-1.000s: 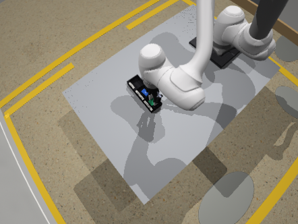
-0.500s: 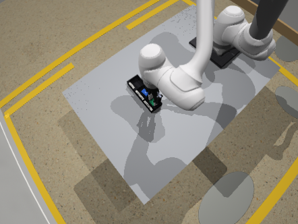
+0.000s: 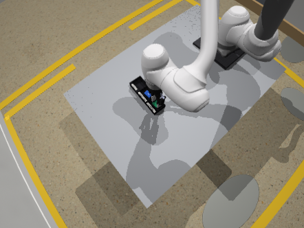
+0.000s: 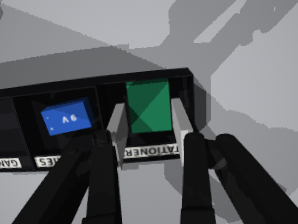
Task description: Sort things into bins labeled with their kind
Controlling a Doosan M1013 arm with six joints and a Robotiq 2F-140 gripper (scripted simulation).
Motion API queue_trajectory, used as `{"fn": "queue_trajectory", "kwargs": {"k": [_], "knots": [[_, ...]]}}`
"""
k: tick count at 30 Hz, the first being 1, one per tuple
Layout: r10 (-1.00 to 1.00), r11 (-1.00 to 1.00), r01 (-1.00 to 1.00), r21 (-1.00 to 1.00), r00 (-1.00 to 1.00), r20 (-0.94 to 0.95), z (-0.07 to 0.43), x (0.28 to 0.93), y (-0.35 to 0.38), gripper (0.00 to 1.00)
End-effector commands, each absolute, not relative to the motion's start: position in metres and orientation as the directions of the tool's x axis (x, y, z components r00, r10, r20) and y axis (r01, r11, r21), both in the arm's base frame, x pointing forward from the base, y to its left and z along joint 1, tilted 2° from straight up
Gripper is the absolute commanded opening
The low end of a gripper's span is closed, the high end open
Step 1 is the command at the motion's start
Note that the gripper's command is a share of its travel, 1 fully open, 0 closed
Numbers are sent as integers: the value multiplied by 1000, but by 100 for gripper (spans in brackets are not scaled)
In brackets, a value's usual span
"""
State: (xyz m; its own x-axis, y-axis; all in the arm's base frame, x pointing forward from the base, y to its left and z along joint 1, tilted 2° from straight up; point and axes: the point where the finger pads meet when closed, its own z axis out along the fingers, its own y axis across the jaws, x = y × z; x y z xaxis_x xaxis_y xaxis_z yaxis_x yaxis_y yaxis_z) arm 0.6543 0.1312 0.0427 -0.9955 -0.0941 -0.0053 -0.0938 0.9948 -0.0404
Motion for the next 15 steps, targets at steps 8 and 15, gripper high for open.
{"fn": "queue_trajectory", "kwargs": {"k": [8,15], "knots": [[-94,995,-94,-40,-996,-5,57,654,132,28],[-94,995,-94,-40,-996,-5,63,654,132,28]]}}
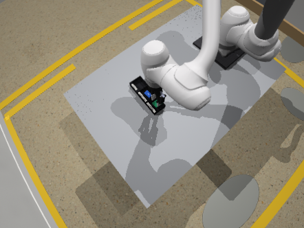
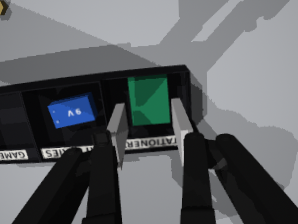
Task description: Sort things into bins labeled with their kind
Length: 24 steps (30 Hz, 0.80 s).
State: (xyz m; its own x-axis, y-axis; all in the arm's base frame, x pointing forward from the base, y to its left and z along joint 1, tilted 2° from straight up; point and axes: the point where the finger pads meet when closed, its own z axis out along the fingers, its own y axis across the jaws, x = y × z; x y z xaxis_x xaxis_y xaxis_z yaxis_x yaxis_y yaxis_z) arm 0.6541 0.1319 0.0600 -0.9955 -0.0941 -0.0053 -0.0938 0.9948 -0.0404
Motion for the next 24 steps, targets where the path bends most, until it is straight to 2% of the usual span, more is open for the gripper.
{"fn": "queue_trajectory", "kwargs": {"k": [1,13,14,24], "knots": [[-94,995,-94,-40,-996,-5,65,654,132,28],[-94,995,-94,-40,-996,-5,73,654,132,28],[-94,995,-94,-40,-996,-5,77,654,133,100],[-94,995,-94,-40,-996,-5,117,654,134,100]]}}
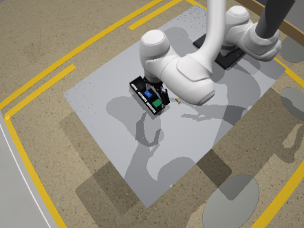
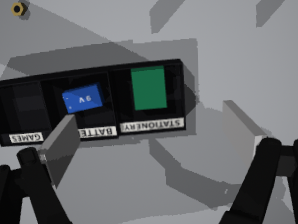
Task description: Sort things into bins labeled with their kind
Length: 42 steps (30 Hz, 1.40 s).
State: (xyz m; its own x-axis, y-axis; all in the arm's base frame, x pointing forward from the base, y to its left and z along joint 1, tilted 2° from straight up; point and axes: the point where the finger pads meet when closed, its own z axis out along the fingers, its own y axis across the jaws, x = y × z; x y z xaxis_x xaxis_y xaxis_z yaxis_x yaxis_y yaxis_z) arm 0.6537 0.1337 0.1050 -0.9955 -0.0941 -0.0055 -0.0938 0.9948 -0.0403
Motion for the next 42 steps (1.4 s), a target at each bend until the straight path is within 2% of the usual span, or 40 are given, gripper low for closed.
{"fn": "queue_trajectory", "kwargs": {"k": [1,21,42], "knots": [[-94,995,-94,-40,-996,-5,121,654,134,100],[-94,995,-94,-40,-996,-5,193,653,137,100],[-94,995,-94,-40,-996,-5,199,653,137,100]]}}
